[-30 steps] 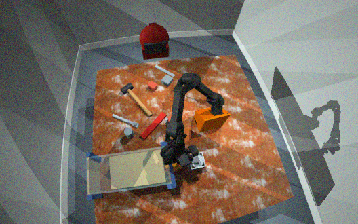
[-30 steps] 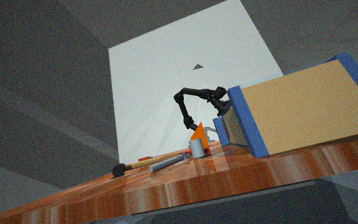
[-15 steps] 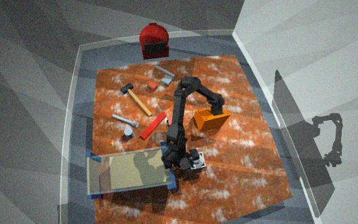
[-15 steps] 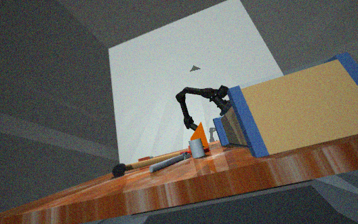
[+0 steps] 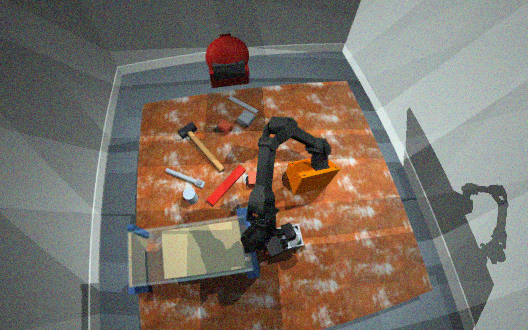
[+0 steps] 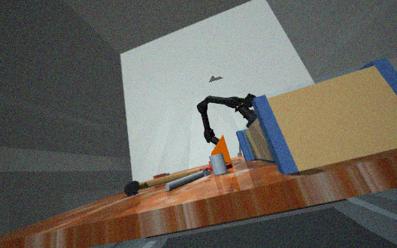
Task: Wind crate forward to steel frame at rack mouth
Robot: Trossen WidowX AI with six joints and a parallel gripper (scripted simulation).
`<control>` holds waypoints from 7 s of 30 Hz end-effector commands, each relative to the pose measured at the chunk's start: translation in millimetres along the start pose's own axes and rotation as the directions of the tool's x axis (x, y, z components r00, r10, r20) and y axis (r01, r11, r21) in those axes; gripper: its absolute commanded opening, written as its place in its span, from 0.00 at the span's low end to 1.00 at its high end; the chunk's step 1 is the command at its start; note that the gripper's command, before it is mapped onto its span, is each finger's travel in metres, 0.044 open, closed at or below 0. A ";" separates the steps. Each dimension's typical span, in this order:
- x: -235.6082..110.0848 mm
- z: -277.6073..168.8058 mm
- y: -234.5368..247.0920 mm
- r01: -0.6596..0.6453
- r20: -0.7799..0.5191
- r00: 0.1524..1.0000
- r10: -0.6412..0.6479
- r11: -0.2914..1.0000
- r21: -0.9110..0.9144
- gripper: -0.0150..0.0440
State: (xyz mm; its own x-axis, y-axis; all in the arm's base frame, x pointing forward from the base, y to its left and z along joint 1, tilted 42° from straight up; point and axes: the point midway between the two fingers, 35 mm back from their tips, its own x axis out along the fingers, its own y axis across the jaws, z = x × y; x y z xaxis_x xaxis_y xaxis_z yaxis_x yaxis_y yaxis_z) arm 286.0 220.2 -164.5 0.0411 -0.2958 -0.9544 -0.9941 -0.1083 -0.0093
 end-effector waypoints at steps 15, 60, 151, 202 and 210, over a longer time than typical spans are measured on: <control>13.6 35.4 14.7 -0.005 0.032 0.999 0.005 1.000 -0.010 0.25; 28.6 74.1 67.0 -0.008 0.038 0.999 0.008 1.000 -0.011 0.25; 12.8 36.4 188.3 -0.019 0.037 0.999 0.019 1.000 -0.015 0.25; -20.5 -46.2 196.0 -0.020 0.029 0.999 0.020 1.000 -0.015 0.25; -24.6 -56.4 190.8 -0.020 0.027 0.999 0.020 1.000 -0.015 0.25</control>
State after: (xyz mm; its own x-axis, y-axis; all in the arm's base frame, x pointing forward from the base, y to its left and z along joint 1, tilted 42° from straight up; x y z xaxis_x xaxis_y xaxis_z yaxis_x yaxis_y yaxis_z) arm 96.0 163.8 -129.8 -0.0011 -0.2460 -0.9693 -0.9930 -0.1143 0.0302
